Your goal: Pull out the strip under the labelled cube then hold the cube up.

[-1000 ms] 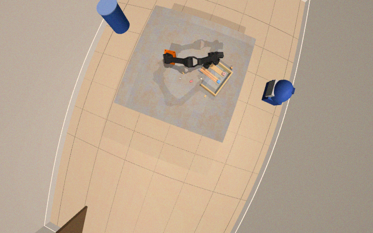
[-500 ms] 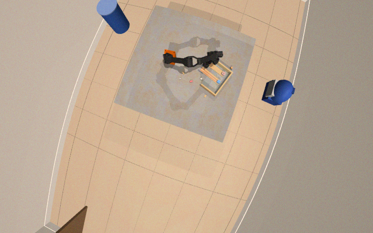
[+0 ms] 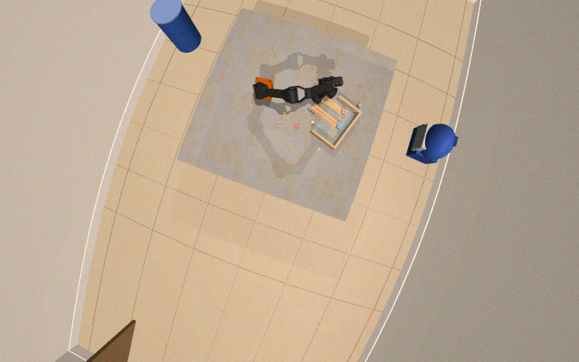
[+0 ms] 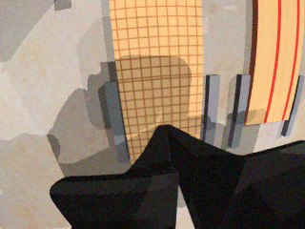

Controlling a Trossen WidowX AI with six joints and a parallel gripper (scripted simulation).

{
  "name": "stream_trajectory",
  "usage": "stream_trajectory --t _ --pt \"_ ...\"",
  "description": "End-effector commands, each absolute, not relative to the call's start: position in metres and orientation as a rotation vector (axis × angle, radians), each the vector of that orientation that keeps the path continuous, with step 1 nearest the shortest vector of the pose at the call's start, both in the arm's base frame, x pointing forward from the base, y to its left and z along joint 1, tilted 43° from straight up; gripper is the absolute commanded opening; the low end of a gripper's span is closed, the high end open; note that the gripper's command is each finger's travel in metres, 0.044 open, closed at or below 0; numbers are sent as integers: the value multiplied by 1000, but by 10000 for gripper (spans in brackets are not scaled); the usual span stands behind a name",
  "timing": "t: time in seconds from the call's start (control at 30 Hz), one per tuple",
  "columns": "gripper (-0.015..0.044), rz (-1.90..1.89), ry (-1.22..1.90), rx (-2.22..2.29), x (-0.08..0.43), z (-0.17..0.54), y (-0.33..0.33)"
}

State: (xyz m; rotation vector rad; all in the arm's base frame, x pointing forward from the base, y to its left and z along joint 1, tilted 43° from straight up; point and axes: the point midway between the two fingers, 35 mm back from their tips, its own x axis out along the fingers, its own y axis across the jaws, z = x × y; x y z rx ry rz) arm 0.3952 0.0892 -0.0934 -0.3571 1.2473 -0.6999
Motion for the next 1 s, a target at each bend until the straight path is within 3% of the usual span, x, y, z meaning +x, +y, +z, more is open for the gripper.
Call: stream_trajectory --t 0.0,0.97 --pt "0 -704 1270 -359 383 -100 87" --pt "0 -703 1272 -359 341 -114 92"
